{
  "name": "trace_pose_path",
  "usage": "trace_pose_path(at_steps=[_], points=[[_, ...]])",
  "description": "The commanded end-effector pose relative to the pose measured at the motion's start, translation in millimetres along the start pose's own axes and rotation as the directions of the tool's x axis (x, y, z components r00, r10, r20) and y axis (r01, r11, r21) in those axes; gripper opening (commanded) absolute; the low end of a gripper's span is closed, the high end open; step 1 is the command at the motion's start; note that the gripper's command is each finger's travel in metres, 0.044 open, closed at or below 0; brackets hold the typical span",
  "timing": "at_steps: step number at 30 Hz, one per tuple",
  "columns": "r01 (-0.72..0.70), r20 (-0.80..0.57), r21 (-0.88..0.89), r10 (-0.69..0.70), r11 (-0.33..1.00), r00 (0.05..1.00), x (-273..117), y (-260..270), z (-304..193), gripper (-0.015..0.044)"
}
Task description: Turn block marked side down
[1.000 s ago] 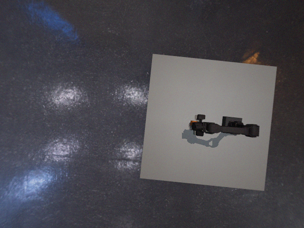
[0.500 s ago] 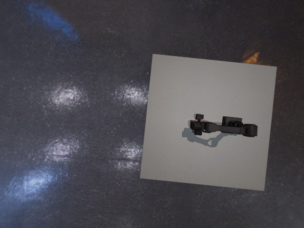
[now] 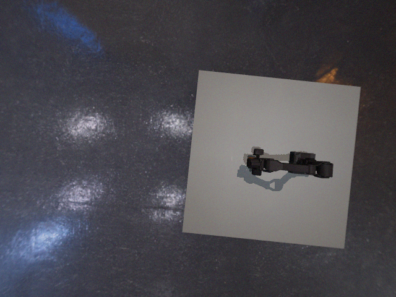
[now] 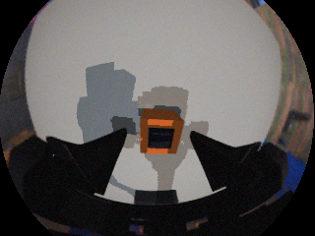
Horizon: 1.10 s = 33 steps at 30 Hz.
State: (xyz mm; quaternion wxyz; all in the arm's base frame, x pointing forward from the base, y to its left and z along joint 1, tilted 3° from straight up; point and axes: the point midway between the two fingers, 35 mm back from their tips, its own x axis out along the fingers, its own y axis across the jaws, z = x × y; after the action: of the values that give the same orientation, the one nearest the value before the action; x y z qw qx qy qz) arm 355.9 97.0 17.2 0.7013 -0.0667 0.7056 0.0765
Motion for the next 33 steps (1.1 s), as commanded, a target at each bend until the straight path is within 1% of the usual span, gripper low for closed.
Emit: trace_pose_path(at_steps=[1,4,12,31,33], points=[[-0.003,-0.007,0.004,0.003,1.000,1.000,8.4,0.6,-1.6,0.0440],[-0.003,-0.007,0.004,0.003,1.000,1.000,10.8,0.6,-1.7,0.0440],[-0.003,-0.007,0.004,0.003,1.000,1.000,10.8,0.6,-1.7,0.0230],[-0.003,-0.007,0.004,0.003,1.000,1.000,10.8,0.6,-1.7,0.0103],[-0.003,-0.007,0.004,0.003,1.000,1.000,5.9,0.6,-1.5,0.0051]])
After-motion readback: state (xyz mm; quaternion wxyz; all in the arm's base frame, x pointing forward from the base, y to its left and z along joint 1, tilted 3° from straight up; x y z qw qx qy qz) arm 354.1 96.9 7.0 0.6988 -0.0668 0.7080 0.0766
